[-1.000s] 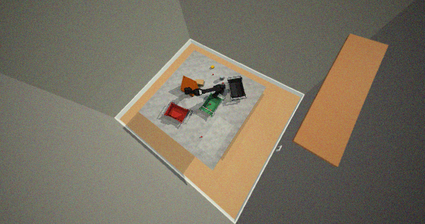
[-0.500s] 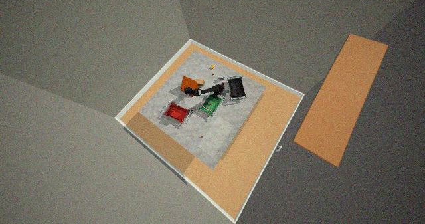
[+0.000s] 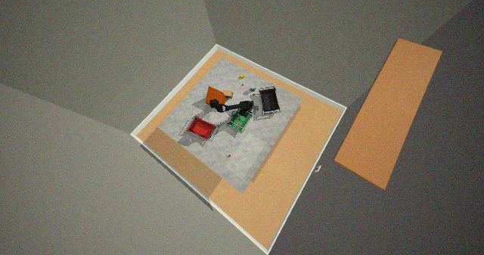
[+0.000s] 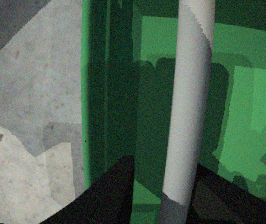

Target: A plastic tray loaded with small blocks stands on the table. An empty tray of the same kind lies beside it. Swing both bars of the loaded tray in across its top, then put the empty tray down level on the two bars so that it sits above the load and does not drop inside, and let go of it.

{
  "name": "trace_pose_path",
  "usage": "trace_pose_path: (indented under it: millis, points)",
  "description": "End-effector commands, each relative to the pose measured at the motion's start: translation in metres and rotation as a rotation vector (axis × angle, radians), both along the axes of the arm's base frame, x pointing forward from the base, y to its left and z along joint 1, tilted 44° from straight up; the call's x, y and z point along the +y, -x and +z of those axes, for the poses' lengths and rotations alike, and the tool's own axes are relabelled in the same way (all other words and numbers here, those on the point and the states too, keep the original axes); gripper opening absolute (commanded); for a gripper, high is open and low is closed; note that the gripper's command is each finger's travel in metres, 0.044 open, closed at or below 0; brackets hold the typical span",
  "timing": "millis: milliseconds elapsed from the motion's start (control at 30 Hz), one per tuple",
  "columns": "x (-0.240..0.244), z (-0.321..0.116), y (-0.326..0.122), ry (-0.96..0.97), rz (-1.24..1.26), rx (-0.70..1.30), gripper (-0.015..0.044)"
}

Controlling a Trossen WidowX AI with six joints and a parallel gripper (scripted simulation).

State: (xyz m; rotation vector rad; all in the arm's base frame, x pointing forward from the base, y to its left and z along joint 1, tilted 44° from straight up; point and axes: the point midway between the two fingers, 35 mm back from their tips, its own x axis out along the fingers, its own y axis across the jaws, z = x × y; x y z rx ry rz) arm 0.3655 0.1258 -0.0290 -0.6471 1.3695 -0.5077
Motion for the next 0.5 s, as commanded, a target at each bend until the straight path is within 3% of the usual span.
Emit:
trace_pose_path:
  millis: [0,467]
  points:
    - [-0.012,0.0,0.0,0.004,0.006,0.004,0.0088]
    - [0.011,0.023,0.005,0.01,0.009,0.008,0.0088]
